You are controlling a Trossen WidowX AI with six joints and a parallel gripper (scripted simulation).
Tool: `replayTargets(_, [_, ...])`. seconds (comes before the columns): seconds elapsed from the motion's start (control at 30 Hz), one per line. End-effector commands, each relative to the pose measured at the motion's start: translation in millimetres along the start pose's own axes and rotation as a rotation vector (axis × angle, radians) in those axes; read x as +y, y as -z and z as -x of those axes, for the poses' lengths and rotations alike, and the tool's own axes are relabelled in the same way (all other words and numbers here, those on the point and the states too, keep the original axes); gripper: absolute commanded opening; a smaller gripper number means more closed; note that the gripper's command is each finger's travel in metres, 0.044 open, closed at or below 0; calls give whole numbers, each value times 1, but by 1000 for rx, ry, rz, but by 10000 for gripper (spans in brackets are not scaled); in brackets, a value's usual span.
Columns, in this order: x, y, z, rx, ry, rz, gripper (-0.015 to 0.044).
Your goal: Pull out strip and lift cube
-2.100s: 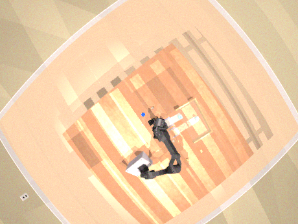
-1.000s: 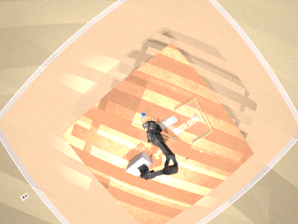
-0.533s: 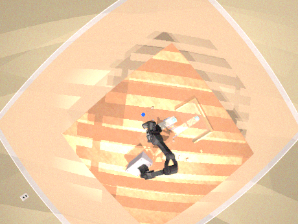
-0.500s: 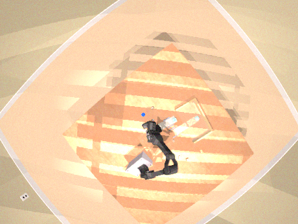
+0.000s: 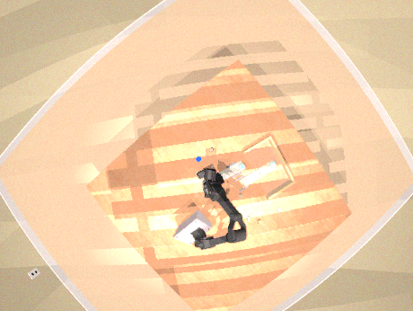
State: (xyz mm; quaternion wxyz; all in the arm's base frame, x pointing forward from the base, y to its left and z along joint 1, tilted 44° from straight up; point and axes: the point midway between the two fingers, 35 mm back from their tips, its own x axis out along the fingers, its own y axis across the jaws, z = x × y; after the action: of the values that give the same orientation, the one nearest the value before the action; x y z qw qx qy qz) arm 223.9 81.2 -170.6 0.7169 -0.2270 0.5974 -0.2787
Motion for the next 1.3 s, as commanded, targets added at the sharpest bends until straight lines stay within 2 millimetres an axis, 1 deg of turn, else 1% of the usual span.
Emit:
replayTargets(0.0, [1,0,9,7,2,2,0])
replayTargets(0.07, [1,-2,33,23,6,5,0])
replayTargets(0.1, [1,-2,40,27,7,5,0])
replayTargets(0.23, [1,-2,43,29,8,6,0])
replayTargets(0.27, [1,-4,42,29,8,-3,26])
replayTargets(0.37, [2,-23,43,28,9,-62,105])
replayTargets(0.47, [2,-34,44,27,10,-67,184])
replayTargets(0.8, [1,-79,48,25,10,-68,440])
replayTargets(1.27, [-1,-144,56,23,11,-70,440])
